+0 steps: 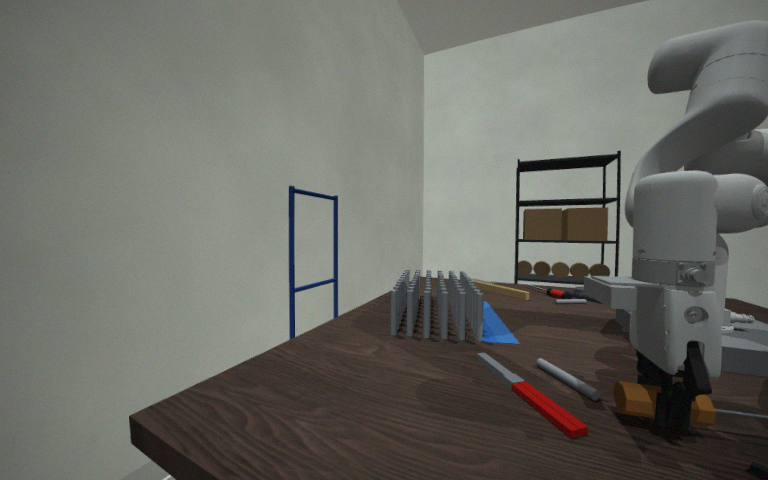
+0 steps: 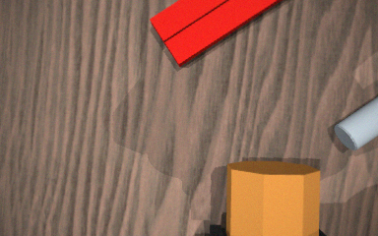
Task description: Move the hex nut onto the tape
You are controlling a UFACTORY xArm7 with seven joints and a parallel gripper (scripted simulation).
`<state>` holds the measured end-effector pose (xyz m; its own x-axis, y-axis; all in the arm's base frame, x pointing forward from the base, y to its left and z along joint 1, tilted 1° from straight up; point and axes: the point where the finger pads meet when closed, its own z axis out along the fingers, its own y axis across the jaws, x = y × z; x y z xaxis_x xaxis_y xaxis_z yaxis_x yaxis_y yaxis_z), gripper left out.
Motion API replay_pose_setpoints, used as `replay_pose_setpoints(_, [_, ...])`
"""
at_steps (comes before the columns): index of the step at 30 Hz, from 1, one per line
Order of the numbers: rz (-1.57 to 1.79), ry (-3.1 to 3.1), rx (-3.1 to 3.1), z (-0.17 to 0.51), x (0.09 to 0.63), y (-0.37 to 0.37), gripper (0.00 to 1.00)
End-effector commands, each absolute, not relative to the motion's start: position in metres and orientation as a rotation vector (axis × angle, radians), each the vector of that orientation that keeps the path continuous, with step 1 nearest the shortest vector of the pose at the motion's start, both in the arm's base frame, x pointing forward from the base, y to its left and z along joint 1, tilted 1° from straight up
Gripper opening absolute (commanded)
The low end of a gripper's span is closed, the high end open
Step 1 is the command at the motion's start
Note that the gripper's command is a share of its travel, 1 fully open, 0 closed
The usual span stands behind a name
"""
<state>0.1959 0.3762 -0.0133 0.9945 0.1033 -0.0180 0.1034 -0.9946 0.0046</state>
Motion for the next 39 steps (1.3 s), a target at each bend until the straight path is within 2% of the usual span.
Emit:
replay_pose_setpoints(1, [-0.024, 0.162, 3.135, -0.004, 0.197, 0.378, 0.0])
replay_pose_setpoints(27, [-0.024, 0.162, 3.135, 0.098, 0.198, 0.378, 0.0])
replay_pose_setpoints(39, [-0.024, 0.162, 3.135, 0.119, 0.199, 0.378, 0.0])
